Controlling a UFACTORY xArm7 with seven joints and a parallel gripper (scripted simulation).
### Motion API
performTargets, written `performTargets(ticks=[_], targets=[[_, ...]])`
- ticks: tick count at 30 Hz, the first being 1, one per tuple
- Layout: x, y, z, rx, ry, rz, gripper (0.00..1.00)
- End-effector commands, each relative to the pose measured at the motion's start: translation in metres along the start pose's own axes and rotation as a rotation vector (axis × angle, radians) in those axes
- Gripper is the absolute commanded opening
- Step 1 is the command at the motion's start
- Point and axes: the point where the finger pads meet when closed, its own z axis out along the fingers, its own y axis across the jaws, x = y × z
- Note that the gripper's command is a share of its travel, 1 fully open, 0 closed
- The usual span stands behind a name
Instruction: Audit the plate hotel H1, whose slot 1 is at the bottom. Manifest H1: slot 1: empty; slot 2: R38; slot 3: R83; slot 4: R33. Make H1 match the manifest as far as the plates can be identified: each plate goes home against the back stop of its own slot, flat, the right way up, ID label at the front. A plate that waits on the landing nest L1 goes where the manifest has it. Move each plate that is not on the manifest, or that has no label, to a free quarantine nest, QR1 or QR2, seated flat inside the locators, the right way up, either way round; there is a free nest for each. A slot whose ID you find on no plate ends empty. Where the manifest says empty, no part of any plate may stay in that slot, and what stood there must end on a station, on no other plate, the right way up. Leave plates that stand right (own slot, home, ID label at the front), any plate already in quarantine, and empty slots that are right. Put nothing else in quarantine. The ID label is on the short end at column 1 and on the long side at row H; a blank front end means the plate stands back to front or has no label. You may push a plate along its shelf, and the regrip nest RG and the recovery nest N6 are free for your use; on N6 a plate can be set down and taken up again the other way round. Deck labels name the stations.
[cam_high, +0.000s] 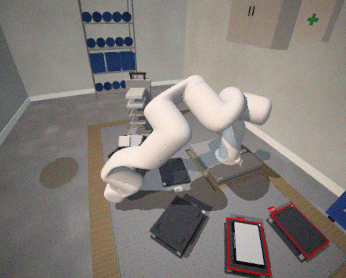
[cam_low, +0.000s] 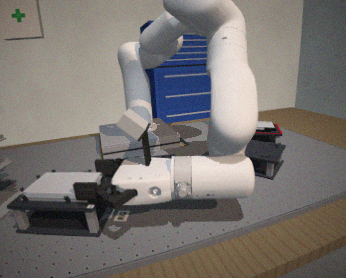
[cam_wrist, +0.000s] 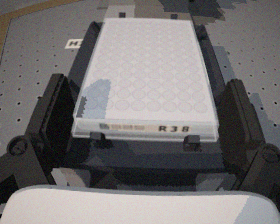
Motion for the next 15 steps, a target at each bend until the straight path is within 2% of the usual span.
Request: performTargets(ticks=[1, 15], targets=[[0.0014, -0.0011, 0.0014, 0.0, -0.001, 0.004, 1.0], [0.0014, -0.001, 0.0041, 0.0, -0.001, 0.004, 1.0]])
